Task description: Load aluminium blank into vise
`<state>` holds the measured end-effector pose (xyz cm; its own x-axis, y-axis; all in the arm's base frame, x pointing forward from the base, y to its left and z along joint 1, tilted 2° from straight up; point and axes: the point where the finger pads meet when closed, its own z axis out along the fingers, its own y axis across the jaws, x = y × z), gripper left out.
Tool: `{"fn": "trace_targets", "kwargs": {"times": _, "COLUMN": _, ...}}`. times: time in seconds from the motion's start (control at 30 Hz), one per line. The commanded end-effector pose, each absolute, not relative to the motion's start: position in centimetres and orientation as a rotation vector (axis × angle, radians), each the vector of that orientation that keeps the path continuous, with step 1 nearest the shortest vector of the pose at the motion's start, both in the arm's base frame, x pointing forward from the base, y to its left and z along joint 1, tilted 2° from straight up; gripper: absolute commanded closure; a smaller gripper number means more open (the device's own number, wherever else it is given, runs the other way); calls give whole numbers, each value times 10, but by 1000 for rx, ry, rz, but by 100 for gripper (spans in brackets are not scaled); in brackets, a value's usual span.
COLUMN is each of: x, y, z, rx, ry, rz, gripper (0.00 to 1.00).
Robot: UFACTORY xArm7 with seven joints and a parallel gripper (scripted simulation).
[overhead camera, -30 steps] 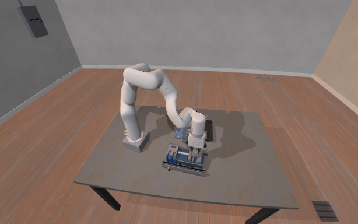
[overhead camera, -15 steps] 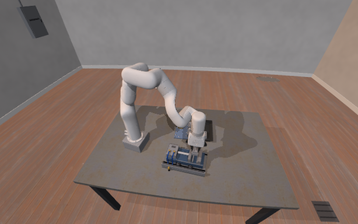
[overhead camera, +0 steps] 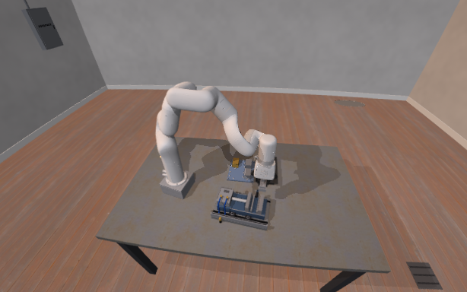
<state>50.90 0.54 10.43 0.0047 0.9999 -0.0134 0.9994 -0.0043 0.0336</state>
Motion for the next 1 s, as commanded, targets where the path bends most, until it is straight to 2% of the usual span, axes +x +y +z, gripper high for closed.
{"fn": "trace_targets", "kwargs": {"times": 0.0, "x": 524, "y": 45, "z": 107, "rx": 2183, "ry": 2203, "rz": 23, "gripper": 100}}
{"fn": "trace_targets", "kwargs": {"times": 0.4, "x": 536, "y": 143, "z": 107, "rx": 2149, "ry": 2235, "rz": 26, "gripper": 100}}
{"fn": "trace_targets", "kwargs": {"times": 0.8, "x": 521, "y": 269, "z": 100, "rx": 2116, "ry": 2289, "rz": 25, "gripper": 100}}
{"fn": "trace_targets", "kwargs": {"times": 0.97, "x": 517, "y": 284, "z": 99, "rx": 2113, "ry": 2296, "rz": 24, "gripper": 100}}
